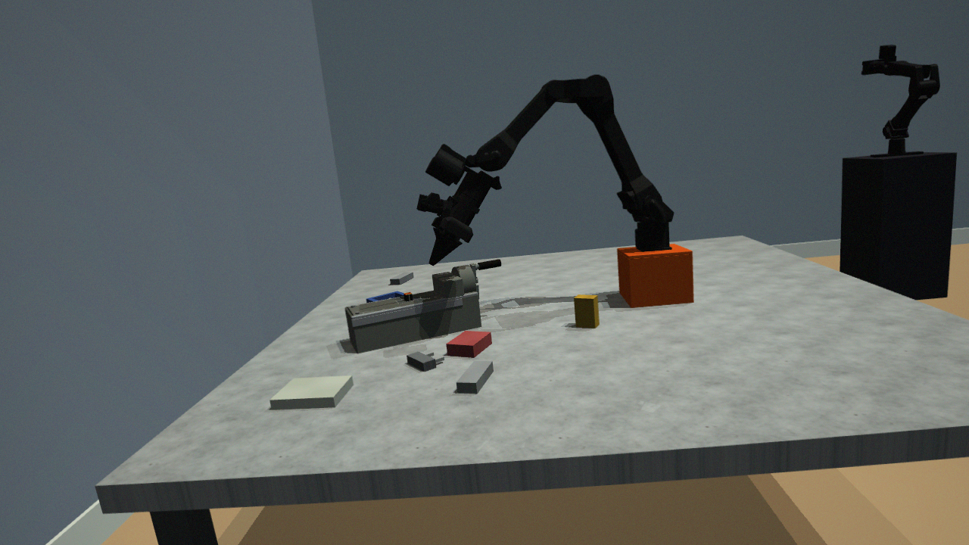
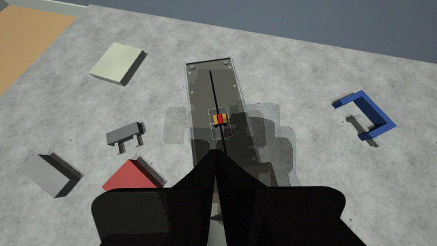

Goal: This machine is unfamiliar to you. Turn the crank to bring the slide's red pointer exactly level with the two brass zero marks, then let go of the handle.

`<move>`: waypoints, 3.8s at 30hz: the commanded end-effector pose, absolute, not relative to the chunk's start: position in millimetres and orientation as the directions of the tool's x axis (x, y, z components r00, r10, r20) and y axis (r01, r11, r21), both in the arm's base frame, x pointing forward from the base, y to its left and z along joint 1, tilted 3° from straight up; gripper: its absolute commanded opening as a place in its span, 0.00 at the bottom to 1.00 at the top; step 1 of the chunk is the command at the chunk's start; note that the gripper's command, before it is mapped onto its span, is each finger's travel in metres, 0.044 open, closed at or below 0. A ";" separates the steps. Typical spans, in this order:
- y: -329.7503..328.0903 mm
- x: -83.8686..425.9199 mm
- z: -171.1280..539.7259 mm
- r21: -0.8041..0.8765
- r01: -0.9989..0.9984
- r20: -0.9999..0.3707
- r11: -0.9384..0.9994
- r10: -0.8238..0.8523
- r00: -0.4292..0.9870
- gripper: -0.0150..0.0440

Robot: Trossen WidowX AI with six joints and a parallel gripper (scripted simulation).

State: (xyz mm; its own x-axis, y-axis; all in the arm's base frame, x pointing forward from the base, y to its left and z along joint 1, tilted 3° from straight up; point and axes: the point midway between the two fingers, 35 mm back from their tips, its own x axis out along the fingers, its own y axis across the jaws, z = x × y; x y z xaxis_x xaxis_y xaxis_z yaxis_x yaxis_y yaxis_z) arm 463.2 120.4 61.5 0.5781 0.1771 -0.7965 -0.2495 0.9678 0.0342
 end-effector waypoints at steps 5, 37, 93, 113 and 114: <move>120.4 463.2 61.5 0.034 -0.249 -0.797 0.968 0.177 0.578 0.39; 120.4 463.2 61.5 0.034 -0.249 -0.797 0.968 0.177 0.578 0.25; 120.5 463.2 61.5 0.035 -0.250 -0.797 0.968 0.178 0.578 0.29; 120.5 463.1 61.4 0.035 -0.250 -0.797 0.968 0.178 0.578 0.25; 120.5 463.1 61.4 0.035 -0.250 -0.797 0.968 0.178 0.578 0.25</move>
